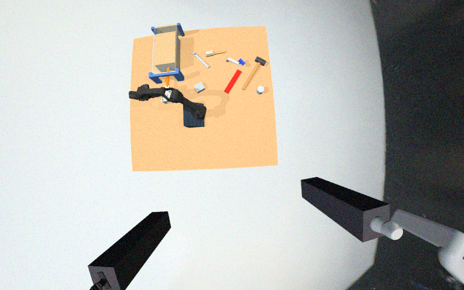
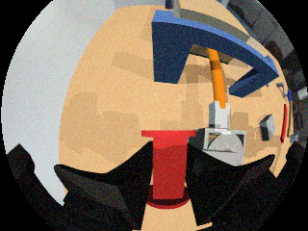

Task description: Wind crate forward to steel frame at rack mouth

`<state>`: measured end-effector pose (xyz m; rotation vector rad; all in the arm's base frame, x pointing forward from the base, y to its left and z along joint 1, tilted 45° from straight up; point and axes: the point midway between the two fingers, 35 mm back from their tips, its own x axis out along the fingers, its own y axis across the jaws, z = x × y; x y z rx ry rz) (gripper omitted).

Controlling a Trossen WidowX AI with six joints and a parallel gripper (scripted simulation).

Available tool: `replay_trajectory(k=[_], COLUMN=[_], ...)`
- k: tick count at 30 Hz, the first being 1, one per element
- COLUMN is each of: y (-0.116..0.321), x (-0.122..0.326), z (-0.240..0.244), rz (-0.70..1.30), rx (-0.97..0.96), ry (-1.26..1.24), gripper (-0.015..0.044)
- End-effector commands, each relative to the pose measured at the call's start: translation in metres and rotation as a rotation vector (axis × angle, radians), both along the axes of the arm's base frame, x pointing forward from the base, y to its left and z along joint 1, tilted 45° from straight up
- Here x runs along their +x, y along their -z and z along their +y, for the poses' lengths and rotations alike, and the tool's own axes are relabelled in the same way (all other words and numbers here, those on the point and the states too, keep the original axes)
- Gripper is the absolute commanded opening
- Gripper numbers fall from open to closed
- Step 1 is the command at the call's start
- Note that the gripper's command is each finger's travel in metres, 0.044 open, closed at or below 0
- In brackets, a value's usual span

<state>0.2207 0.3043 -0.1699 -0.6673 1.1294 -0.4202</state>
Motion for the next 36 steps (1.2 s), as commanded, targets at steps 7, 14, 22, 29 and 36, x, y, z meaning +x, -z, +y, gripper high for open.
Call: replay_trajectory(k=[7,14,22,29,36], y=[0.002,0.000,-0.002,-0.006,-0.010], x=[-0.025,-0.036,-0.048,-0.059,-0.069], z=[-0.001,-0.001,-0.003,-0.006,-0.010], rz=[0.024,0.025,0.026,0.027,0.028], rx=[-0.005,-0.005,-0.005,-0.005,-0.006], ry=[0.003,0.003,0.003,0.003,0.003], gripper=[0.0000,0.0000,0.0000,0.0000,0.0000])
